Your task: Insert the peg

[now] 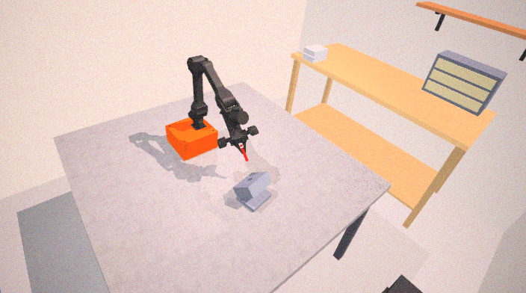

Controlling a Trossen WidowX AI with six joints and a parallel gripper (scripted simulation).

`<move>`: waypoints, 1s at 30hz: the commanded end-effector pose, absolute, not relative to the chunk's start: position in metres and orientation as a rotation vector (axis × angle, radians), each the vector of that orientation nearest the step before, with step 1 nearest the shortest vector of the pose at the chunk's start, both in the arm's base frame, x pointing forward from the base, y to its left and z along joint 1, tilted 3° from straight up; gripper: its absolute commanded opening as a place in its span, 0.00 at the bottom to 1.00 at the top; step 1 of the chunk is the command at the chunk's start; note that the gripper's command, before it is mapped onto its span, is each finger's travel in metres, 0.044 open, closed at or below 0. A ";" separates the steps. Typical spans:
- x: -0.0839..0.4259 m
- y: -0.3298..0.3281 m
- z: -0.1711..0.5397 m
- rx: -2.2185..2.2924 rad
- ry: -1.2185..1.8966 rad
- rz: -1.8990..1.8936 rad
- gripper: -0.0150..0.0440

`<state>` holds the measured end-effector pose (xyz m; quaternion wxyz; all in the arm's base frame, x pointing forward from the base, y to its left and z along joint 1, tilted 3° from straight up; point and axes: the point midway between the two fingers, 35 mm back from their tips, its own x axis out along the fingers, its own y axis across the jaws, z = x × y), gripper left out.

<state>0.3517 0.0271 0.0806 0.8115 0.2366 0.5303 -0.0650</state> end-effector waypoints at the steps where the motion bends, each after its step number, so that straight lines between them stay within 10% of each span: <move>1: 0.352 0.025 0.084 0.479 1.118 -0.111 0.25; 30: 0.357 0.007 0.092 0.259 1.039 0.021 0.25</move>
